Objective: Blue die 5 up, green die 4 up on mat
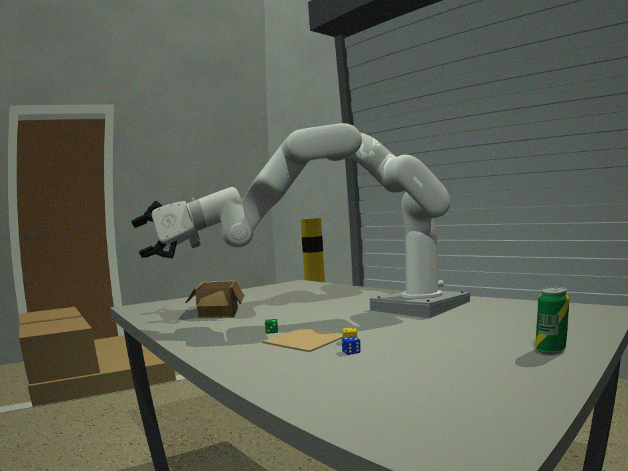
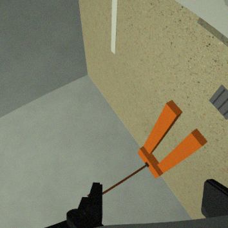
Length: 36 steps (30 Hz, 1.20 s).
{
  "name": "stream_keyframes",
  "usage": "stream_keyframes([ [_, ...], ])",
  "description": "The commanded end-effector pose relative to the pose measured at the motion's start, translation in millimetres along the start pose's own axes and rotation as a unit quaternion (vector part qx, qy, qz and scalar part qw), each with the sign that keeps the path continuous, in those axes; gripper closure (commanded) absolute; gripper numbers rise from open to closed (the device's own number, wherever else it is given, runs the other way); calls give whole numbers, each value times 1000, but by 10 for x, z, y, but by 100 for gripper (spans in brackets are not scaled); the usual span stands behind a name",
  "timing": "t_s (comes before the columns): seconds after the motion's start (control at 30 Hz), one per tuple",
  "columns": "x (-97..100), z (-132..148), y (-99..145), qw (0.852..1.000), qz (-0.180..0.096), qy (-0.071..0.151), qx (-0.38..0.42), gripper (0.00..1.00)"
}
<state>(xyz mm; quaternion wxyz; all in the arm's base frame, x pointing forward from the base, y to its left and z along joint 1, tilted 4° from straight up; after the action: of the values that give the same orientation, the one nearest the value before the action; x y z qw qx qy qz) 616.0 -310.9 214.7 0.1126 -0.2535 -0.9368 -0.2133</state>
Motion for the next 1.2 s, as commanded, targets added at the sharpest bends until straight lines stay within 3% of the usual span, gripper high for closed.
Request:
stream_keyframes([
  [0.0, 3, -24, 10, 1000, -1, -2, 0, 0],
  [0.57, 3, -23, 10, 1000, -1, -2, 0, 0],
  [0.67, 15, -10, 35, 1000, 1, 8, 6, 0],
  [0.77, 68, 44, 123, 999, 7, 46, 26, 0],
  [0.83, 148, 116, 216, 995, 13, 89, 51, 0],
  [0.9, 203, 162, 267, 991, 15, 114, 65, 0],
  [0.93, 207, 165, 270, 991, 15, 116, 66, 0],
  [0.97, 269, 214, 318, 987, 17, 141, 81, 0],
  [1.0, 281, 223, 327, 986, 18, 146, 83, 0],
  [1.03, 339, 267, 364, 981, 19, 167, 95, 0],
  [1.1, 339, 267, 364, 981, 19, 167, 95, 0],
  [1.13, 373, 291, 384, 978, 19, 178, 102, 0],
  [1.17, 483, 368, 439, 969, 20, 213, 122, 0],
])
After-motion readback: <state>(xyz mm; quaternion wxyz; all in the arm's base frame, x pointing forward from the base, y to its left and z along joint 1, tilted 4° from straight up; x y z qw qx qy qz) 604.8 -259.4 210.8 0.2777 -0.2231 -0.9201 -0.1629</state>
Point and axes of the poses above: the point where the finger pads meet when closed, its own x axis back along the fingers, its own z axis across the jaws, y = z × x, the point moved 9 cm from there along x, back along the fingers, and after that the axes turned 5 degrees about x, right-handed, at the moved point
